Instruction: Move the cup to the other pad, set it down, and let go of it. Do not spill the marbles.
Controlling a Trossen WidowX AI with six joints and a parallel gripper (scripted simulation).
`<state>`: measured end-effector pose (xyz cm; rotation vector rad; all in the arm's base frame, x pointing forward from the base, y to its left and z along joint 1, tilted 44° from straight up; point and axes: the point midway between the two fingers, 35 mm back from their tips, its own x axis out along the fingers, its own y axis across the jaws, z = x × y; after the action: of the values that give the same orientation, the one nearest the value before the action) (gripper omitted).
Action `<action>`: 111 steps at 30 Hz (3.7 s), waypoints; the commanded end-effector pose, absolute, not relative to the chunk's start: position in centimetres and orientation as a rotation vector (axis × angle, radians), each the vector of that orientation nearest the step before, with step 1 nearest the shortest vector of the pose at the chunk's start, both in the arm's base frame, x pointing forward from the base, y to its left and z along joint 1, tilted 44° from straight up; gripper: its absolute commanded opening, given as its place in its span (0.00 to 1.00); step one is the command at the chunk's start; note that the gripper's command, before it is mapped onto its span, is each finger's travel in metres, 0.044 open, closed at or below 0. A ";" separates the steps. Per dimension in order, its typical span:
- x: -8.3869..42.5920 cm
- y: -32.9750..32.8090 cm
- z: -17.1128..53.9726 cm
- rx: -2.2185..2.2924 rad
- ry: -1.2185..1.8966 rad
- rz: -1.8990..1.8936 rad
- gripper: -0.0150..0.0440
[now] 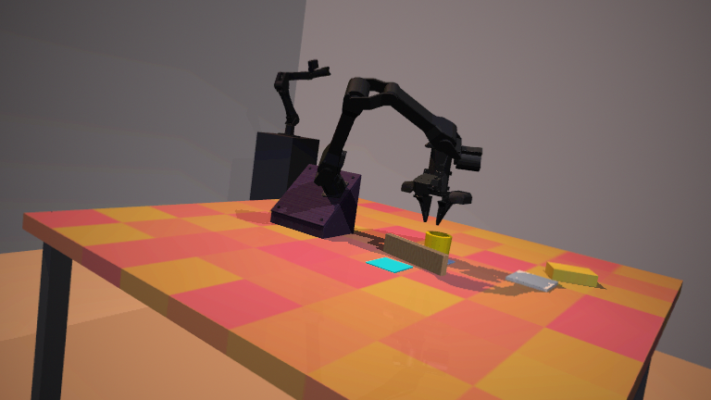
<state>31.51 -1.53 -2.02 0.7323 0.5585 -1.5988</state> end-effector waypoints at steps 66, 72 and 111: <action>31.1 -5.7 -6.2 0.734 0.551 -1.603 0.25; 31.4 -4.5 -5.1 0.734 0.553 -1.602 0.25; 31.2 -0.9 -0.7 0.720 0.560 -1.599 0.25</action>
<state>31.40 -0.59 -0.96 0.7231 0.5590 -1.5996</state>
